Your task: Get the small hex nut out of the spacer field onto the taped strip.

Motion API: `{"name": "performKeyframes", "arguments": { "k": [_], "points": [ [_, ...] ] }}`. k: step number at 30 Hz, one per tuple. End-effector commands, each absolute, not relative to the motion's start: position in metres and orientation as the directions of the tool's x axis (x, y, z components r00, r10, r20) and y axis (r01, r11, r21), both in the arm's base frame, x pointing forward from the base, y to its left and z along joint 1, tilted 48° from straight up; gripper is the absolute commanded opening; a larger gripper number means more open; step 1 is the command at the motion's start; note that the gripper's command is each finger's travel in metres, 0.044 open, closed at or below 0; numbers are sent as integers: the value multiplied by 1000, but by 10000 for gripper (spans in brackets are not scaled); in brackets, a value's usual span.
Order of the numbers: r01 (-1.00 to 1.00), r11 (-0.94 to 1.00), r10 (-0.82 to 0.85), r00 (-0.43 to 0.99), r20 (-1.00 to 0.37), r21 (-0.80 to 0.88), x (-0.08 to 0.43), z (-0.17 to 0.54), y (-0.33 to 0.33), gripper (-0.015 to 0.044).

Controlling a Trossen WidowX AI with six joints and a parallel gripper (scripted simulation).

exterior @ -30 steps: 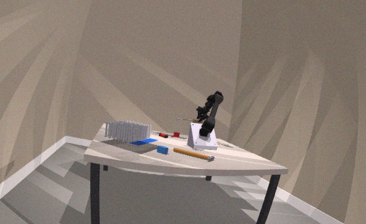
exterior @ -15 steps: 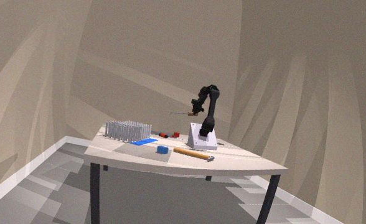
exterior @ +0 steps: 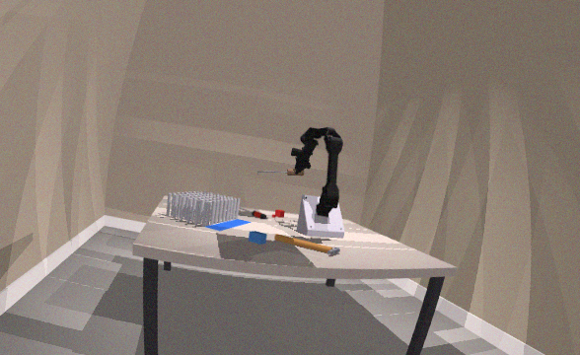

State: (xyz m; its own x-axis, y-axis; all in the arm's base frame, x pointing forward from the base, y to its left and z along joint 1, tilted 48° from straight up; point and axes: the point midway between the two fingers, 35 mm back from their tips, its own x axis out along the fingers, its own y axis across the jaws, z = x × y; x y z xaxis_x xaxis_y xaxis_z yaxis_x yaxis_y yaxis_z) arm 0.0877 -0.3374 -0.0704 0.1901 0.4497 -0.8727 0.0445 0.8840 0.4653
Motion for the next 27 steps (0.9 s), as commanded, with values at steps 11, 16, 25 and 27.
{"name": "performKeyframes", "arguments": {
  "k": [11, 16, 25, 27],
  "points": [
    [164, 892, 402, 141, -905, 422, 169, -21, -303, 0],
    [201, 892, 386, 129, -914, 405, 193, -4, -285, 0],
    [272, 891, 341, 131, -931, 364, 221, 17, -257, 0],
    [278, 890, 338, 131, -932, 362, 225, 19, -253, 0]
  ]
}}
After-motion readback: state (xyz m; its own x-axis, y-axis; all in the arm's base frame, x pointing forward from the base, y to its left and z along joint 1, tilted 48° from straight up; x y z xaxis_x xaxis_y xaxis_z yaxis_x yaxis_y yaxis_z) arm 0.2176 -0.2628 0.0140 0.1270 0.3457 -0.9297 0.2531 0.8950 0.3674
